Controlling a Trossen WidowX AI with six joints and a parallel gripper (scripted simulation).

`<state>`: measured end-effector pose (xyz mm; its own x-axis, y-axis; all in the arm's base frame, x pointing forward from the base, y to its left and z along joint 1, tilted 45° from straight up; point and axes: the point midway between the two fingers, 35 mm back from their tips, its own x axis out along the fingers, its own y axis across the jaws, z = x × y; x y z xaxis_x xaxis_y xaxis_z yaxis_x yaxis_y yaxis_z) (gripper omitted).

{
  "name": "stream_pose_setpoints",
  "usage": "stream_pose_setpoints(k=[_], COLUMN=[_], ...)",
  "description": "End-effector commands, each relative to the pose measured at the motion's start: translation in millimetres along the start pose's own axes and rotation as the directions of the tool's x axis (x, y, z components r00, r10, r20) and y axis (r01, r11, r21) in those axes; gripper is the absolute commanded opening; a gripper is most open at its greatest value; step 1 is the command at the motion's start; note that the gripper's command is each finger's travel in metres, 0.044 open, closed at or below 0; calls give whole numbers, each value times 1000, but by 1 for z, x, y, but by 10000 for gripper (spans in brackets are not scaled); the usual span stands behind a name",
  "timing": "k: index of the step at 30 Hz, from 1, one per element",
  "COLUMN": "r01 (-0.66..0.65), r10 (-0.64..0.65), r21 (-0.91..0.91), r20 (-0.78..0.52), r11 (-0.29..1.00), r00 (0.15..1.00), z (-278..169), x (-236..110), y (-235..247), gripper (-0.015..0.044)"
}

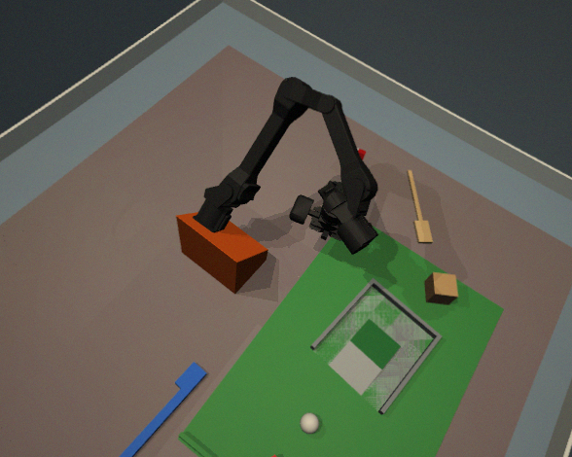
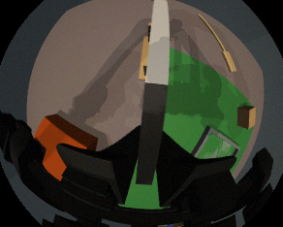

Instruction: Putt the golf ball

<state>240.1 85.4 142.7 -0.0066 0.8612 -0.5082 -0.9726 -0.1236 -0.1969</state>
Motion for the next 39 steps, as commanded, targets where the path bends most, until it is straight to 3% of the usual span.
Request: stream_pose_setpoints(k=[1, 19, 39], r01=[5, 102, 223], r10=[-4, -35, -31], r21=[44, 535, 892], r20=[-11, -135, -230], r11=[999, 838, 393], r00=[1000, 990, 973], z=[-8, -106, -228], x=[-2, -46, -94], y=[-3, -28, -10], gripper=[0, 0, 0])
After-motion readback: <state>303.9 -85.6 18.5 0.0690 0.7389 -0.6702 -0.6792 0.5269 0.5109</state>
